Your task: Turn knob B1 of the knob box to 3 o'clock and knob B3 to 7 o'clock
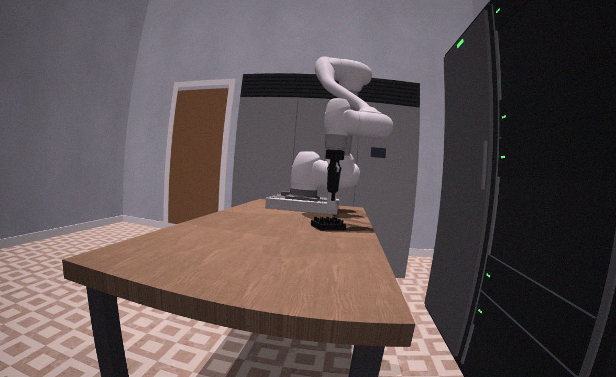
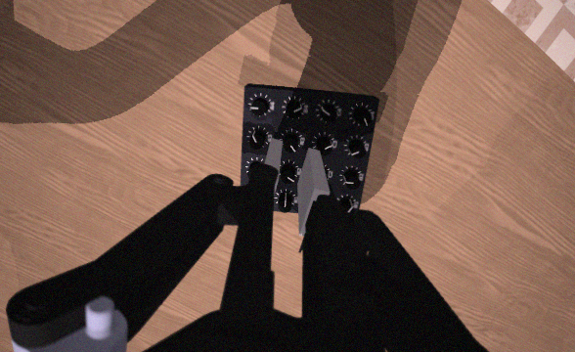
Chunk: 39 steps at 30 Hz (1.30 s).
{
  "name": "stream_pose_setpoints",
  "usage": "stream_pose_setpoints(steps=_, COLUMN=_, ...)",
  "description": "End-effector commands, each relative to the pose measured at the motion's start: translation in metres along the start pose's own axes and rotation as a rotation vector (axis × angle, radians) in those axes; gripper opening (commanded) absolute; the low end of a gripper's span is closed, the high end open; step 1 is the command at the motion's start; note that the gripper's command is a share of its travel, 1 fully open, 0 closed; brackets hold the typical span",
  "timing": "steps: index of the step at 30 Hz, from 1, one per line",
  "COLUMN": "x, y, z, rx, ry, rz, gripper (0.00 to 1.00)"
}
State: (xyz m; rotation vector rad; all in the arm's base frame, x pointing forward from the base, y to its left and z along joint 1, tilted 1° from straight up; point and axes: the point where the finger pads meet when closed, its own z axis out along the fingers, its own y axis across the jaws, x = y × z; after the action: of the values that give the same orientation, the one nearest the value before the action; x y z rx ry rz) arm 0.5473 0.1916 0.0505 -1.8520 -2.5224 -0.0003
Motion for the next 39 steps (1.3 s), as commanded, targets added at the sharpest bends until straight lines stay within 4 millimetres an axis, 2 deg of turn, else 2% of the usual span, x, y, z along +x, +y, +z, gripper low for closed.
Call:
stream_pose_setpoints(steps=1, x=0.0, y=0.0, z=0.003, rx=0.0, ry=0.0, rz=0.0, gripper=0.12)
stream_pose_setpoints(steps=20, x=0.0, y=0.0, z=0.025, rx=0.0, ry=0.0, rz=0.0, gripper=0.12)
stream_pose_setpoints(steps=39, x=0.001, y=0.0, z=0.032, rx=0.0, ry=0.0, rz=0.0, gripper=0.12)
